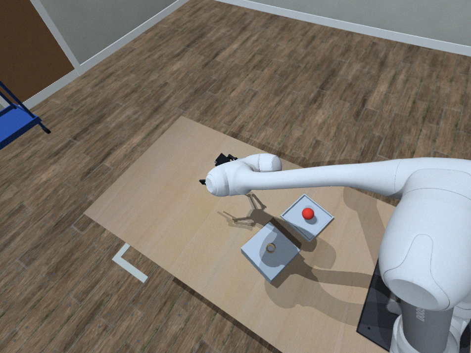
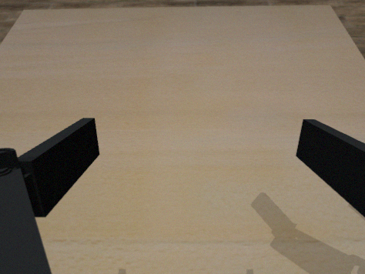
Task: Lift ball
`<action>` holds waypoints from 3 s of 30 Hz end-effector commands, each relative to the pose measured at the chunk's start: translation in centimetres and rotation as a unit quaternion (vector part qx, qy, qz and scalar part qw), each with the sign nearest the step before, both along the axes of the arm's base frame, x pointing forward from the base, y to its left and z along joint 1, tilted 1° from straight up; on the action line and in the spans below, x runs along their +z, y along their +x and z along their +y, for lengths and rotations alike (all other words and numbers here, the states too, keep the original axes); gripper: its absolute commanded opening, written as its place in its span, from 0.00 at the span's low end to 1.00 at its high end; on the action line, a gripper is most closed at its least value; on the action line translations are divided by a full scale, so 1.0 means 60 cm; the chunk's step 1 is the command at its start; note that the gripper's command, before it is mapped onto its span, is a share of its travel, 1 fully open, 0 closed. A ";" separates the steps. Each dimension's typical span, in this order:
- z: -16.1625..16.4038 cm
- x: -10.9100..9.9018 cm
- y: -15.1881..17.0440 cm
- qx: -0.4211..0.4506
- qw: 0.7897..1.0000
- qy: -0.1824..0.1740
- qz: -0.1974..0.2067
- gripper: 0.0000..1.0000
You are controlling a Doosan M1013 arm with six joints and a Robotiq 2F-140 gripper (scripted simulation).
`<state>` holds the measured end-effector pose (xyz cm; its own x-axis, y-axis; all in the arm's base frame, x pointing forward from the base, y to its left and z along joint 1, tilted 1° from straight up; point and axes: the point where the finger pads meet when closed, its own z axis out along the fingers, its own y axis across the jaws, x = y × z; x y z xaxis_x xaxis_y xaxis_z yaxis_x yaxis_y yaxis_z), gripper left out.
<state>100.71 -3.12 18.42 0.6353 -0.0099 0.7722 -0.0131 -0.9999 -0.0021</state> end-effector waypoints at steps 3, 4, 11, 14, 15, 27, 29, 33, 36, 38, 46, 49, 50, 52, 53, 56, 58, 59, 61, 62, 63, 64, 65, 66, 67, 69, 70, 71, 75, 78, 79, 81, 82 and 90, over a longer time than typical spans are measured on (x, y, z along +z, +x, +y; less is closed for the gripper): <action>-0.023 -0.025 -0.090 0.075 0.994 -0.056 0.054 1.00; -0.027 -0.029 -0.105 0.088 0.992 -0.066 0.062 1.00; -0.047 -0.050 -0.198 0.160 0.974 -0.117 0.112 1.00; -0.053 -0.056 -0.226 0.181 0.967 -0.130 0.126 1.00; -0.053 -0.056 -0.226 0.181 0.967 -0.130 0.126 1.00; -0.094 -0.087 -0.403 0.304 0.909 -0.198 0.207 1.00; -0.100 -0.090 -0.429 0.320 0.899 -0.205 0.218 1.00; -0.111 -0.096 -0.475 0.350 0.880 -0.217 0.237 1.00; -0.120 -0.099 -0.514 0.373 0.864 -0.225 0.252 1.00; -0.126 -0.102 -0.542 0.391 0.852 -0.231 0.263 1.00; -0.150 -0.108 -0.651 0.454 0.802 -0.246 0.301 1.00; -0.153 -0.108 -0.665 0.462 0.795 -0.247 0.306 1.00; -0.160 -0.109 -0.694 0.478 0.781 -0.249 0.316 1.00; -0.166 -0.109 -0.723 0.494 0.767 -0.251 0.325 1.00; -0.169 -0.109 -0.737 0.501 0.760 -0.252 0.329 1.00; -0.177 -0.108 -0.777 0.522 0.740 -0.252 0.341 1.00; -0.182 -0.107 -0.803 0.536 0.727 -0.252 0.349 1.00; -0.185 -0.106 -0.816 0.542 0.720 -0.252 0.352 1.00; -0.186 -0.106 -0.823 0.545 0.717 -0.252 0.354 1.00; -0.186 -0.106 -0.824 0.546 0.716 -0.252 0.354 1.00; -0.186 -0.106 -0.824 0.546 0.716 -0.252 0.354 1.00; -0.186 -0.106 -0.824 0.546 0.716 -0.252 0.354 1.00; -0.186 -0.106 -0.824 0.546 0.716 -0.252 0.354 1.00; -0.186 -0.106 -0.824 0.546 0.716 -0.252 0.354 1.00; -0.185 -0.111 -0.823 0.546 0.717 -0.250 0.355 1.00; -0.188 -0.148 -0.820 0.544 0.717 -0.254 0.353 1.00; -0.190 -0.180 -0.822 0.544 0.717 -0.255 0.353 1.00; -0.190 -0.192 -0.822 0.544 0.718 -0.255 0.353 1.00; -0.190 -0.243 -0.822 0.543 0.719 -0.254 0.352 1.00; -0.190 -0.275 -0.824 0.542 0.719 -0.254 0.352 1.00; -0.190 -0.275 -0.824 0.542 0.719 -0.254 0.352 1.00; -0.189 -0.275 -0.824 0.542 0.719 -0.254 0.352 1.00; -0.189 -0.275 -0.824 0.542 0.719 -0.254 0.352 1.00; -0.190 -0.272 -0.821 0.542 0.720 -0.256 0.351 0.10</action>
<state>51.49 -14.21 2.27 0.2869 0.9578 -0.0149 0.9579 -0.2871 -0.0081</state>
